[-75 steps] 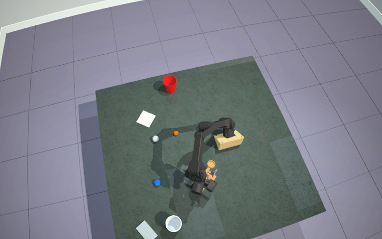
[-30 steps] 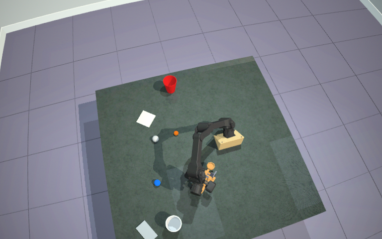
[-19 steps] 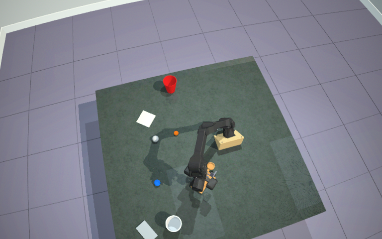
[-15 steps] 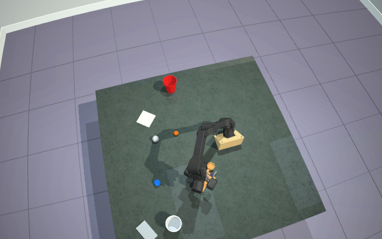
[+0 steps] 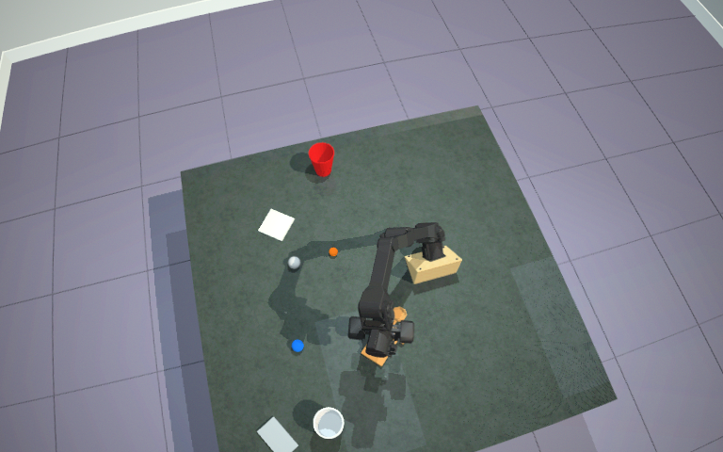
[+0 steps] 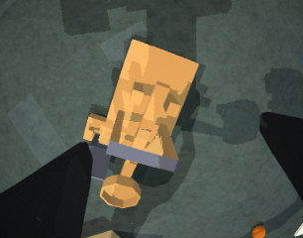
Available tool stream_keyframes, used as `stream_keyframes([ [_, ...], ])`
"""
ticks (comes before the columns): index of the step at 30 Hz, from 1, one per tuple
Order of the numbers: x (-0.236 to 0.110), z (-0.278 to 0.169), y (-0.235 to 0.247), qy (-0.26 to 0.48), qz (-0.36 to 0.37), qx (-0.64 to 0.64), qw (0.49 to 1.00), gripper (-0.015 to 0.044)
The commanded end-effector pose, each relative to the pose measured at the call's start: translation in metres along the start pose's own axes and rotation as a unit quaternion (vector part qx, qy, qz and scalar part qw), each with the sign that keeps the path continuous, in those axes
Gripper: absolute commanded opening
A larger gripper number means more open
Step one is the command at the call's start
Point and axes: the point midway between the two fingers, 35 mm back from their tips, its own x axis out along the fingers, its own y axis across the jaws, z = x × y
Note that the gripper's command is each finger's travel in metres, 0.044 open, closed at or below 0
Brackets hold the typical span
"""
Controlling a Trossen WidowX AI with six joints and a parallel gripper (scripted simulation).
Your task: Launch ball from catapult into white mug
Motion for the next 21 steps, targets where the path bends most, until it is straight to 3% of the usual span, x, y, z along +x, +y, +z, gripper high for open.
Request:
stream_keyframes([
  [1, 0.002, -0.004, -0.007, 0.000, 0.002, 0.015, 1.000, 0.0387],
  [5, 0.003, -0.027, -0.041, -0.007, 0.006, 0.072, 0.997, 0.0300],
  [21, 0.030, -0.161, -0.151, -0.007, 0.007, 0.320, 0.948, 0.0300],
])
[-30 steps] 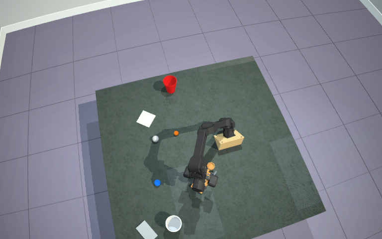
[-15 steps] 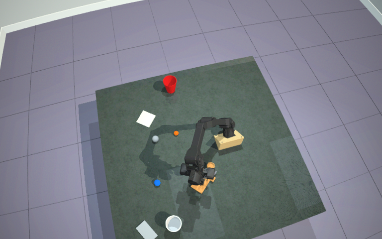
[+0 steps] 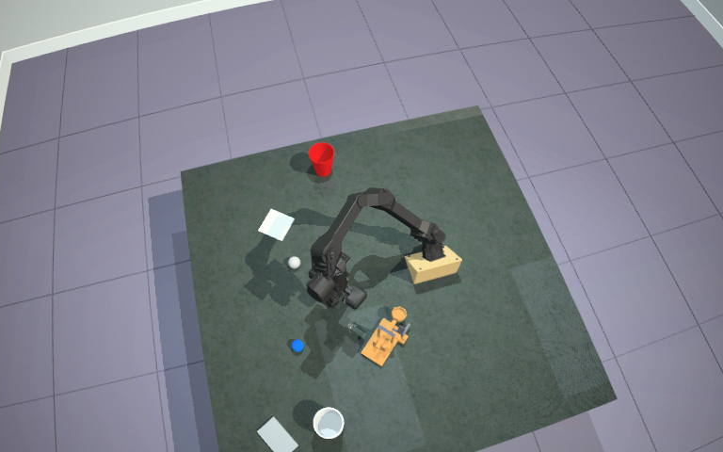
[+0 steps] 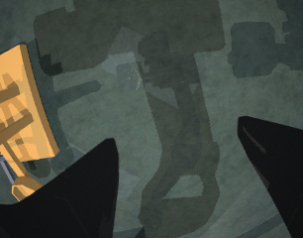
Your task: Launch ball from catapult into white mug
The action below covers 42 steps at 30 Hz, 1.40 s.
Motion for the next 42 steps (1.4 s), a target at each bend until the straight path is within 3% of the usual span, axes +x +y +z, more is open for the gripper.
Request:
stream_keyframes([
  [1, 0.007, -0.018, -0.030, 0.002, -0.005, 0.054, 0.999, 0.0300],
  [18, 0.047, -0.146, -0.143, 0.032, -0.042, 0.316, 0.947, 0.0300],
  [42, 0.085, -0.153, -0.150, 0.032, -0.044, 0.318, 0.946, 0.0300],
])
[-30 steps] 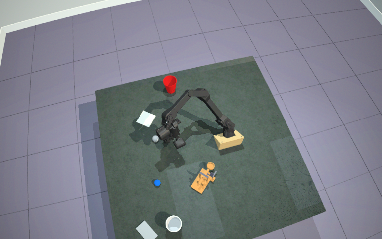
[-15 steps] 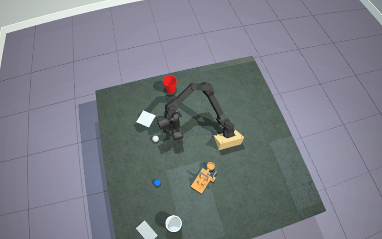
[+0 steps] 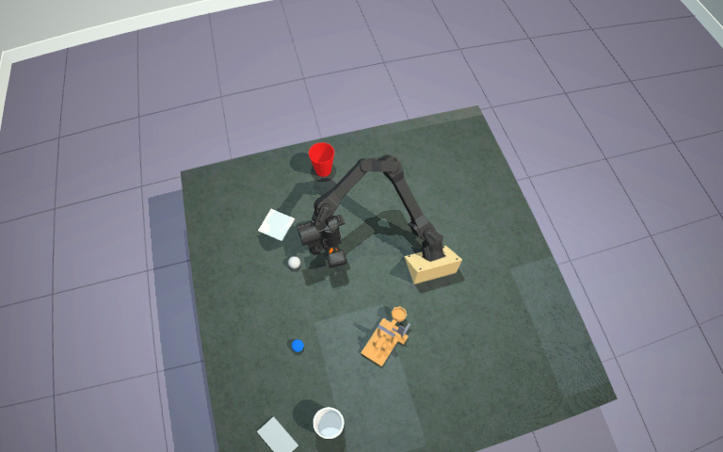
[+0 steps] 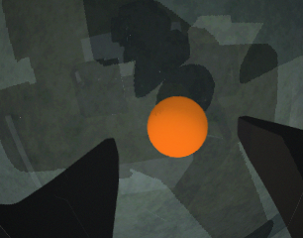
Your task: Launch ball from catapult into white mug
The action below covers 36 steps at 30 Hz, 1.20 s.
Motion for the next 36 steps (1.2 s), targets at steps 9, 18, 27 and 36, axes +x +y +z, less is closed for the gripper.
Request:
stream_keyframes([
  [9, 0.018, -0.001, -0.001, 0.000, -0.003, -0.002, 1.000, 0.0300],
  [18, 0.019, -0.001, -0.001, 0.000, -0.003, -0.002, 1.000, 0.0155],
  [27, 0.016, 0.000, 0.000, 0.000, -0.002, -0.002, 1.000, 0.0037],
  [36, -0.032, 0.005, 0.005, -0.003, 0.003, -0.003, 1.000, 0.0000],
])
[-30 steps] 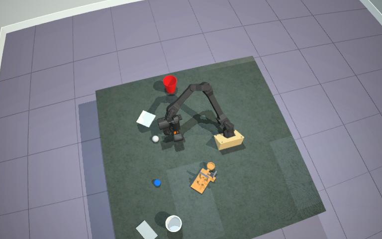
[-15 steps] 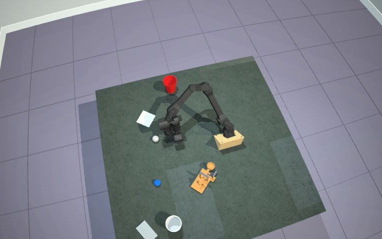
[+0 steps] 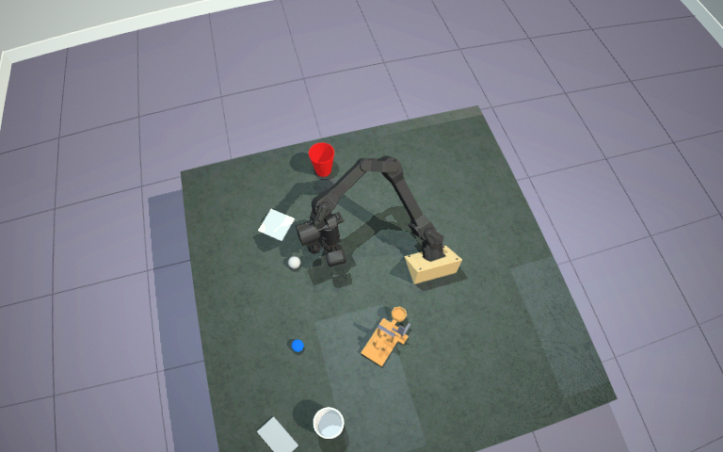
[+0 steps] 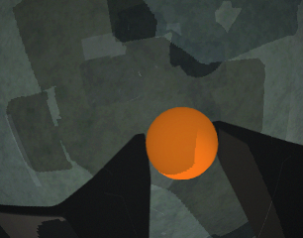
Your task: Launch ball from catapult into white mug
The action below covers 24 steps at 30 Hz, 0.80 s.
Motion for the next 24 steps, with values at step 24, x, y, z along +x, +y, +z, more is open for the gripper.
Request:
stream_keyframes([
  [24, -0.087, -0.011, 0.073, 0.020, 0.014, -0.078, 0.997, 0.0000],
])
